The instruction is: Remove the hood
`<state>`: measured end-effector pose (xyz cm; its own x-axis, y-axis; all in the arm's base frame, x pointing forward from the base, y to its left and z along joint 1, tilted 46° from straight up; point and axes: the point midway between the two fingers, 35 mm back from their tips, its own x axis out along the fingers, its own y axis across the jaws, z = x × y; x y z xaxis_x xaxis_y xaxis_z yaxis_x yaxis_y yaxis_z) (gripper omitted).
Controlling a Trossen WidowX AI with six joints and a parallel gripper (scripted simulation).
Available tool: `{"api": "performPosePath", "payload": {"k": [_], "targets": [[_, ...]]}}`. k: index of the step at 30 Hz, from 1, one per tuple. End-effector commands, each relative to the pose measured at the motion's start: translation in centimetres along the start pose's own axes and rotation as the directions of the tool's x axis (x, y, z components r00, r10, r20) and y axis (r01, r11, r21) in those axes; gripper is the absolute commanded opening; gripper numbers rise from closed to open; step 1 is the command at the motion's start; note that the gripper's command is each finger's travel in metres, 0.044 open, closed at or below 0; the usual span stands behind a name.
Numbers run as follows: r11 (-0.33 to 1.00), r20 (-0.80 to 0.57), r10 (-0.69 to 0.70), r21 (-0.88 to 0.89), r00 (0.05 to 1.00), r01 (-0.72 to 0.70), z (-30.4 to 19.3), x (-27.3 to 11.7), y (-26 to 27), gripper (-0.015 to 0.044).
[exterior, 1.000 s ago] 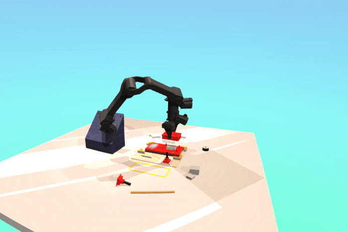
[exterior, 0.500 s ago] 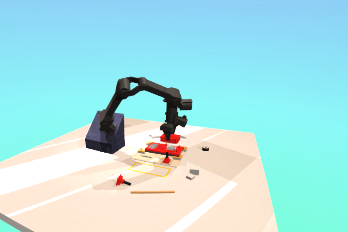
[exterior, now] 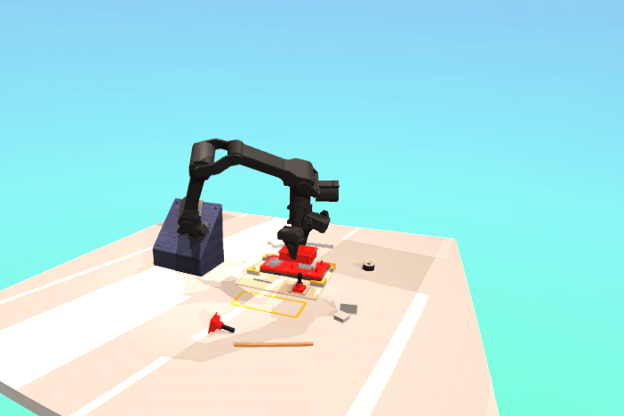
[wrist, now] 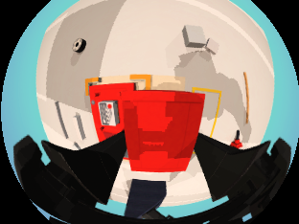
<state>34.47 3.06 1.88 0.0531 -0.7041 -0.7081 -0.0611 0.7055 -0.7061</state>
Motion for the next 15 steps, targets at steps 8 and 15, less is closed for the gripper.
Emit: {"api": "performPosePath", "payload": {"k": [8,15], "targets": [[1.000,0.007,-0.004,0.000,1.000,0.004,-1.1,-0.4,-4.8,0.0000],[1.000,0.006,-0.009,-0.001,1.000,0.009,-2.0,-0.4,-7.4,0.0000]]}}
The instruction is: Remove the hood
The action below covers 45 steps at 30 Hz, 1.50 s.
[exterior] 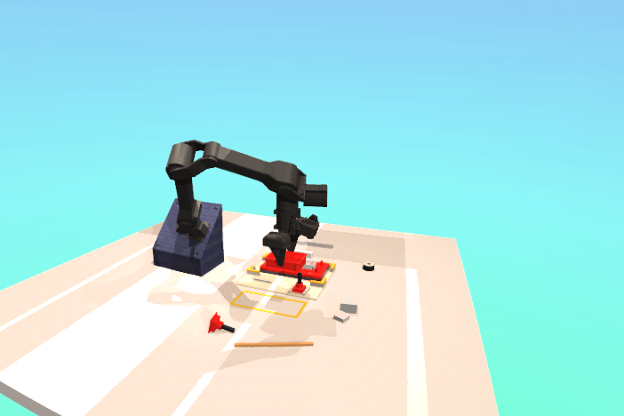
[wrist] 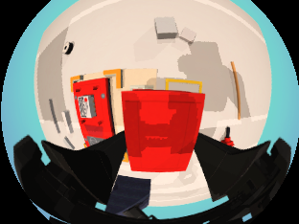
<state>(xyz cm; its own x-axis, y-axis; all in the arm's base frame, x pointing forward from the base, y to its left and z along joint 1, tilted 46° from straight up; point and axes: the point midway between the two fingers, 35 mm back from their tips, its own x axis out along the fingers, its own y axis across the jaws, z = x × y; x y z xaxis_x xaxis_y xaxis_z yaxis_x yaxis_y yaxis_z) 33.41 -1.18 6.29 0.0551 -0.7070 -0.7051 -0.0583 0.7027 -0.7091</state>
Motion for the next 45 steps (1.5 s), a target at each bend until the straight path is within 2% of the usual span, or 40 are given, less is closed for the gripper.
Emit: {"api": "performPosePath", "payload": {"k": [1,13,45], "targets": [[1.000,0.004,-0.006,-0.004,1.000,0.006,-0.8,-0.2,-1.8,0.0000],[1.000,0.003,-0.017,0.004,1.000,0.017,-2.6,-0.2,-5.6,0.0000],[1.000,0.004,-0.014,0.004,1.000,0.014,-2.4,1.8,-5.7,0.0000]]}}
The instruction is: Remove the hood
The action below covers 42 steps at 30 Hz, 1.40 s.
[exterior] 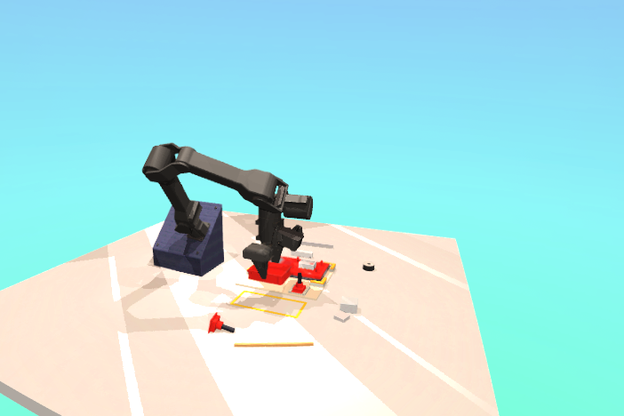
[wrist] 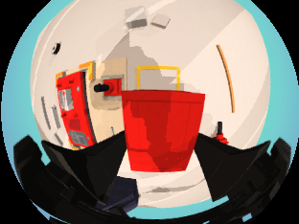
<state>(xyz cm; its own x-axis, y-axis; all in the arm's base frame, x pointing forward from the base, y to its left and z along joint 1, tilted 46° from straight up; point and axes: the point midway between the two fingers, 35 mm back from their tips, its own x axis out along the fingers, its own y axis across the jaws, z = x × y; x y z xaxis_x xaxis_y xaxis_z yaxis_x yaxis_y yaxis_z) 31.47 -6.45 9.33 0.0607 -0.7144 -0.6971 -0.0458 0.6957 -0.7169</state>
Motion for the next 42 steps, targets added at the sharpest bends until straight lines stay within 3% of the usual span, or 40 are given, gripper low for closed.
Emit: {"api": "performPosePath", "payload": {"k": [1,42], "targets": [[1.000,-0.001,-0.003,-0.008,1.000,0.003,-0.1,0.4,0.1,0.0000],[1.000,-0.001,-0.004,-0.008,1.000,0.004,-0.1,3.3,0.0,0.0000]]}}
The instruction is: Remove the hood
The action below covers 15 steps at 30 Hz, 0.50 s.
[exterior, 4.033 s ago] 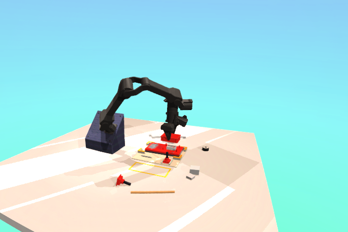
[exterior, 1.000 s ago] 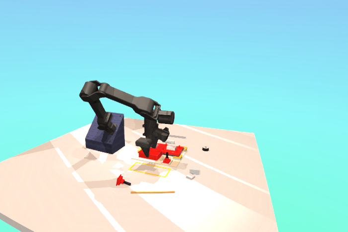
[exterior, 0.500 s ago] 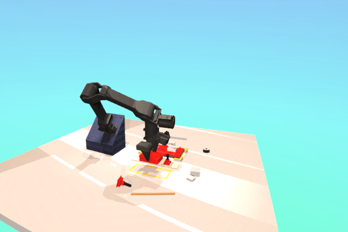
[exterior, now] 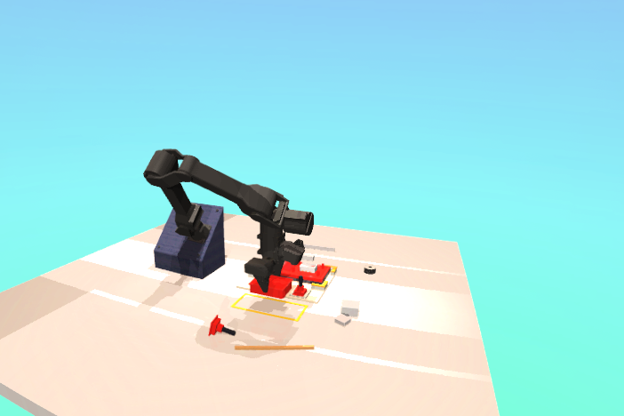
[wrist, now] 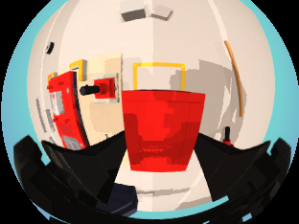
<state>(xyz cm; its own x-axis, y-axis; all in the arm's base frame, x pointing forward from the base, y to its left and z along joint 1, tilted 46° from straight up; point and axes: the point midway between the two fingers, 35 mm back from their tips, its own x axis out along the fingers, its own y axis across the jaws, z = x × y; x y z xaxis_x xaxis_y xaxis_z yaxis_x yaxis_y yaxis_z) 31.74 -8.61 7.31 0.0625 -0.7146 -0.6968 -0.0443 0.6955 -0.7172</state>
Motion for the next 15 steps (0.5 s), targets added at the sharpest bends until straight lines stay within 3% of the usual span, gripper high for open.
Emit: {"api": "performPosePath", "payload": {"k": [1,15], "targets": [[1.000,-0.003,-0.003,-0.009,1.000,0.003,-0.14,0.40,0.11,0.0000],[1.000,-0.003,-0.005,-0.009,1.000,0.005,-0.21,1.38,0.06,0.0000]]}}
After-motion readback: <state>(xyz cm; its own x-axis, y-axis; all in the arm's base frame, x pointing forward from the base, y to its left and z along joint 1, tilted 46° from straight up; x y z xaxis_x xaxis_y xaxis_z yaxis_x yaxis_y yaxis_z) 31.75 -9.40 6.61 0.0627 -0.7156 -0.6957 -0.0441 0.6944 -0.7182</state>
